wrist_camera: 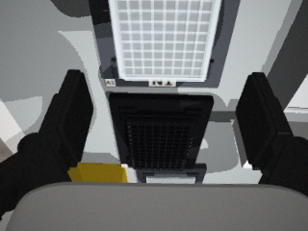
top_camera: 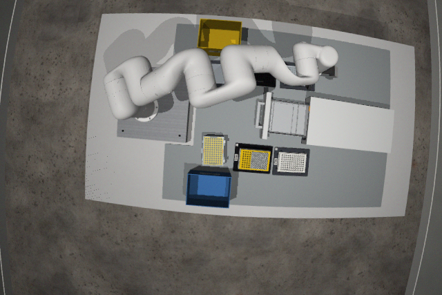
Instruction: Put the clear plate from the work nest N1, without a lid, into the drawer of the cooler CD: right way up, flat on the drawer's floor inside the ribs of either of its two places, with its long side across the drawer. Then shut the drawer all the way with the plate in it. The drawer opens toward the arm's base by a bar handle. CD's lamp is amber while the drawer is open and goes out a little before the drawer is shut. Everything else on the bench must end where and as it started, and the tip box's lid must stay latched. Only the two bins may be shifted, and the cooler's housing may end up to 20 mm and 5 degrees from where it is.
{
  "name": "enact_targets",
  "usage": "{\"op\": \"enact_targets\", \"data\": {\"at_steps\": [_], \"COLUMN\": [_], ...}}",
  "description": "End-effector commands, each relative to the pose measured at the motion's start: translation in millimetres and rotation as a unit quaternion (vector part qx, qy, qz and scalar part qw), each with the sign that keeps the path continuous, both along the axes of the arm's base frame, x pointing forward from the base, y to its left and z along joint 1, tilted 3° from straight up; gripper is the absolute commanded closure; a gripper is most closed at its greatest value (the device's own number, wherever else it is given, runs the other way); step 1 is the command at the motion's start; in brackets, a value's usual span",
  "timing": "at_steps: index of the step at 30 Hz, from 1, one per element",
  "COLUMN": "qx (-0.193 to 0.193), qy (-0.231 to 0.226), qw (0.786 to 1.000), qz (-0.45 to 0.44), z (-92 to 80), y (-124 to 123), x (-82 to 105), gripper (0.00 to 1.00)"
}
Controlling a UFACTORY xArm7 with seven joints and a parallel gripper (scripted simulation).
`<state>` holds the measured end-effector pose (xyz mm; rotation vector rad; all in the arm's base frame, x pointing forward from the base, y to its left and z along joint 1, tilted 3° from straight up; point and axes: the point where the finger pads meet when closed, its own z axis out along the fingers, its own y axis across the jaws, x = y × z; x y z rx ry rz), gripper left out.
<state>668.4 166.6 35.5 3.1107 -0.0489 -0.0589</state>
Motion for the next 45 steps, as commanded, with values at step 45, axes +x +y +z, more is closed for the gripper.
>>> {"op": "enact_targets", "data": {"at_steps": [45], "qx": [0.001], "qy": [-0.004], "qw": [1.0], "qz": [0.0], "z": [-57.5], "y": [-1.1], "x": [-0.1], "gripper": [0.0]}}
